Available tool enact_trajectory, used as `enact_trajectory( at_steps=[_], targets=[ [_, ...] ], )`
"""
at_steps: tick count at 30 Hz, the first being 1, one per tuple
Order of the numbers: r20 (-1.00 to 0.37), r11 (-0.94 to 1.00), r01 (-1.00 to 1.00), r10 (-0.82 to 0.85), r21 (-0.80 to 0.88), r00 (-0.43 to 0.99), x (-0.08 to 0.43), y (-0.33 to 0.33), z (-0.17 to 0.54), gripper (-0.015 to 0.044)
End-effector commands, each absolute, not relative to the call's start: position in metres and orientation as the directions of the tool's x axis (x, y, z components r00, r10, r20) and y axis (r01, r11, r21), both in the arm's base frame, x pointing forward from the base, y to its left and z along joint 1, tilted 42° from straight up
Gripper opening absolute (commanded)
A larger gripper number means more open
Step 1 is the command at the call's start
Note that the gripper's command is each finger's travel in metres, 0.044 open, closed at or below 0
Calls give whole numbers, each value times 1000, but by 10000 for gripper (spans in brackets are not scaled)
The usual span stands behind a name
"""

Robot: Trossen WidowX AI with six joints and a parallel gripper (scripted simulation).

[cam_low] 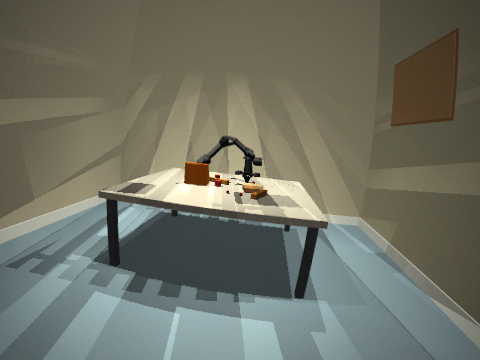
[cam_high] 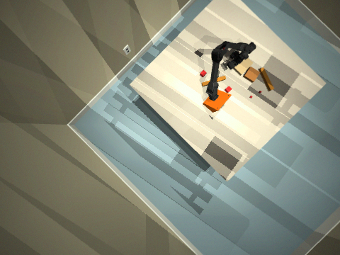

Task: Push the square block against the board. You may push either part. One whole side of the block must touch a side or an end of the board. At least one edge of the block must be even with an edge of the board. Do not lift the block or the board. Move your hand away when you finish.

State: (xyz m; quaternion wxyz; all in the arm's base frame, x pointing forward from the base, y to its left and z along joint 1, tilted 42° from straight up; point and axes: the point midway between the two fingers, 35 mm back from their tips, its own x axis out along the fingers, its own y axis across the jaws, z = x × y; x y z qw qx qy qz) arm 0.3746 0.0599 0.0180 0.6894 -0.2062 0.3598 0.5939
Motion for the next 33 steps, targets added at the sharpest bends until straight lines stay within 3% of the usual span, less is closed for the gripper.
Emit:
enact_trajectory(
  at_steps=[1, 33],
  targets=[
    [-746, 206, -966, 666, 156, 21, 372, 56, 8, 0],
    [-746, 206, -966, 665, 156, 21, 377, 49, 2, 0]
  ],
)
